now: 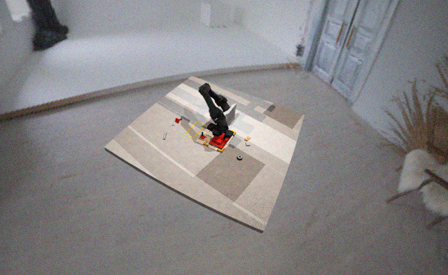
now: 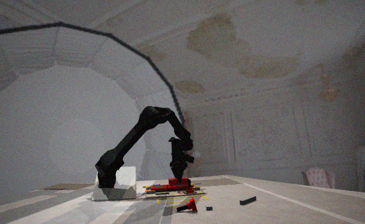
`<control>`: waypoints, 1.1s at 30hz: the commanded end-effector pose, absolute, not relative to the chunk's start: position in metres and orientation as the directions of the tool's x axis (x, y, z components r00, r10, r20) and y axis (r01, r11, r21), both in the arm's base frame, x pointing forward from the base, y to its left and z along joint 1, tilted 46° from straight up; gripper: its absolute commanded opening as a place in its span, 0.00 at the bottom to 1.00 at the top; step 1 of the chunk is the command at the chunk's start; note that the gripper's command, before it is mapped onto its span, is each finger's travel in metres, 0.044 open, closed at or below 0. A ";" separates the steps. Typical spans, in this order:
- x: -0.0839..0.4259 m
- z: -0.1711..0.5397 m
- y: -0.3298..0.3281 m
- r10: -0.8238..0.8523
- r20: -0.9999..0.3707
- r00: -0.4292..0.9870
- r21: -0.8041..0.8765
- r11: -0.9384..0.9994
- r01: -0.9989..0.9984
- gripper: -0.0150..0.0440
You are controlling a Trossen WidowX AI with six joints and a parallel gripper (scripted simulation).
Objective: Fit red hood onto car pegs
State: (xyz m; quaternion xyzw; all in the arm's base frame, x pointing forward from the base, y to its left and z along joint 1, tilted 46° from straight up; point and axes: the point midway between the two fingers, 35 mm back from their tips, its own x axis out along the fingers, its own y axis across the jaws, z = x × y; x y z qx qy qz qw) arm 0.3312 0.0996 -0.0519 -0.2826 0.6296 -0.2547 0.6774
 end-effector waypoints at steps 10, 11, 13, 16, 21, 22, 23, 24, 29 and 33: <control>0.331 -0.053 0.098 -0.701 -0.709 0.077 -0.704 0.711 -0.011 0.25; 0.331 -0.053 0.098 -0.701 -0.709 0.077 -0.703 0.711 -0.011 0.25; 0.331 -0.054 0.097 -0.701 -0.709 0.077 -0.704 0.711 -0.011 0.34; 0.331 -0.054 0.097 -0.701 -0.709 0.077 -0.704 0.711 -0.011 0.48; 0.331 -0.054 0.097 -0.701 -0.709 0.077 -0.704 0.711 -0.011 0.70; 0.331 -0.054 0.097 -0.701 -0.709 0.077 -0.704 0.711 -0.011 0.74; 0.331 -0.054 0.097 -0.701 -0.709 0.077 -0.704 0.711 -0.011 0.79; 0.331 -0.054 0.097 -0.701 -0.709 0.077 -0.704 0.711 -0.011 0.83; 0.331 -0.054 0.097 -0.701 -0.709 0.077 -0.704 0.711 -0.011 1.00; 0.331 -0.053 0.099 -0.701 -0.709 0.077 -0.703 0.711 -0.011 1.00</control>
